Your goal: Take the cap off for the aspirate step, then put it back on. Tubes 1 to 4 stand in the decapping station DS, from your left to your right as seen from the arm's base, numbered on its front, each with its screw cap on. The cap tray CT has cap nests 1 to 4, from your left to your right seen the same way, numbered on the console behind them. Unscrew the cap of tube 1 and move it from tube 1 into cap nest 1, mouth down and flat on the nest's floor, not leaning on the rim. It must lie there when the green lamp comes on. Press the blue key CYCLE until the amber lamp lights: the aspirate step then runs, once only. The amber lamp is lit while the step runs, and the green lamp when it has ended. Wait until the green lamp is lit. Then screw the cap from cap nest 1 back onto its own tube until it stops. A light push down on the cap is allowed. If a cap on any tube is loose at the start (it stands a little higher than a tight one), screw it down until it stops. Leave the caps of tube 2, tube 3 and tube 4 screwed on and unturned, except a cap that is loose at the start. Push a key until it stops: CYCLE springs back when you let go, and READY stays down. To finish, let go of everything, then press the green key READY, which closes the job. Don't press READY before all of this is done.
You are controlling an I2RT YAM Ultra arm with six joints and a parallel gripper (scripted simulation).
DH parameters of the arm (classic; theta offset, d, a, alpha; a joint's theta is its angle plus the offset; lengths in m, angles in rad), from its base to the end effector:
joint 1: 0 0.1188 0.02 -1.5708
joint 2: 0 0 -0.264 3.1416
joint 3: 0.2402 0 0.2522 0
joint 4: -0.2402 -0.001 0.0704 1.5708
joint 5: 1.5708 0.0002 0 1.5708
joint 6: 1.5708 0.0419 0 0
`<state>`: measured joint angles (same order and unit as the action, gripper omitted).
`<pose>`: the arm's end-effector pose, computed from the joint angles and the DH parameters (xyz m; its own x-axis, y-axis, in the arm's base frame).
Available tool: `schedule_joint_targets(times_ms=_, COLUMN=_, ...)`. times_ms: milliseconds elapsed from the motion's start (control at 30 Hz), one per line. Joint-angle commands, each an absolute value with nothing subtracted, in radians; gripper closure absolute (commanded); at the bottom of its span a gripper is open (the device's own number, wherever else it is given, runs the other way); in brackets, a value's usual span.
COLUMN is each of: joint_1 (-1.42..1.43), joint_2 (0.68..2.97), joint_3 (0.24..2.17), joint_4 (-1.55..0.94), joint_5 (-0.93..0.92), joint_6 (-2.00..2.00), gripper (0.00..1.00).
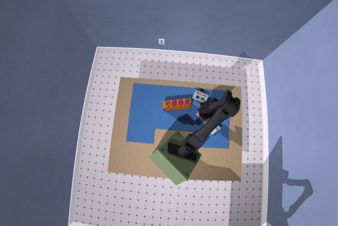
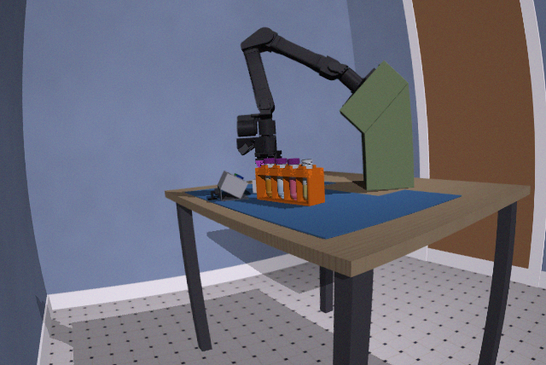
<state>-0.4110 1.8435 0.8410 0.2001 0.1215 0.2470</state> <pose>0.3203 -0.1441 0.1182 -0.5233 0.4928 -0.6952 0.6206 0.7795 0.0854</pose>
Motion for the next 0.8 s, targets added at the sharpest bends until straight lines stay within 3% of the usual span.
schedule_joint_targets(times_ms=0, joint_1=-0.405, joint_2=1.776, joint_3=0.817, joint_4=0.161, joint_5=0.130, joint_6=0.253, gripper=0.53)
schedule_joint_targets(times_ms=767, joint_1=-0.350, joint_2=1.333, joint_3=0.726, joint_4=-0.197, joint_5=0.167, joint_6=0.293, gripper=0.53)
